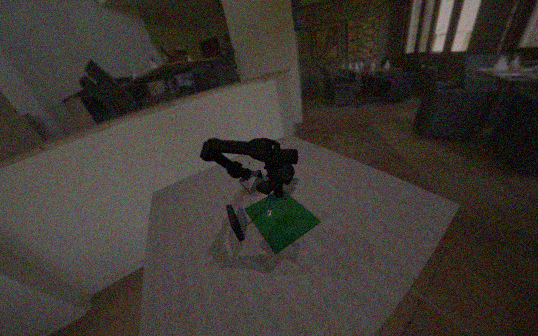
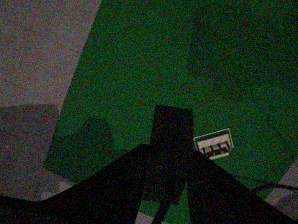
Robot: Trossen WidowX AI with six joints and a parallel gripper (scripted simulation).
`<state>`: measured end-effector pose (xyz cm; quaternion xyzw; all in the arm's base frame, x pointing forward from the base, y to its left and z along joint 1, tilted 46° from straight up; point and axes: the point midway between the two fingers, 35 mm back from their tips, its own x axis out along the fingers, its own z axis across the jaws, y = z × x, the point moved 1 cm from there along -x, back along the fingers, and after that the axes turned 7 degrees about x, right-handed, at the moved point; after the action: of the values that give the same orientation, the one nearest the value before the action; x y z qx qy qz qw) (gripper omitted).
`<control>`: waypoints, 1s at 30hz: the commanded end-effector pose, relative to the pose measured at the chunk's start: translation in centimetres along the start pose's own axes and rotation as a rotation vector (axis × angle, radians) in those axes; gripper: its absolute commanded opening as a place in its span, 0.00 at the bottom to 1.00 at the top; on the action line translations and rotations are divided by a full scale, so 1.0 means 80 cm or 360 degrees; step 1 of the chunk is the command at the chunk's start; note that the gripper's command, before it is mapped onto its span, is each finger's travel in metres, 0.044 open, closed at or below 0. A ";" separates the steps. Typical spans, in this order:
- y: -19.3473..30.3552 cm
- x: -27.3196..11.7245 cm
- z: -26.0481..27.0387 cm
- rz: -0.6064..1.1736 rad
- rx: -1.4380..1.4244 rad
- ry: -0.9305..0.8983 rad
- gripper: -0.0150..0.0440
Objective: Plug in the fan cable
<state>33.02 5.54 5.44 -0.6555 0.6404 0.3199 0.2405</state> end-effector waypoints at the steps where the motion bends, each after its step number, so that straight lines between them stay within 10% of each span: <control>1: -0.002 0.002 0.002 0.0035 -0.0236 0.0021 0.25; 30: 0.001 0.027 0.011 -0.0141 -0.0388 -0.0247 0.25</control>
<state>32.93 4.91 3.45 -0.6790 0.5588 0.4286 0.2074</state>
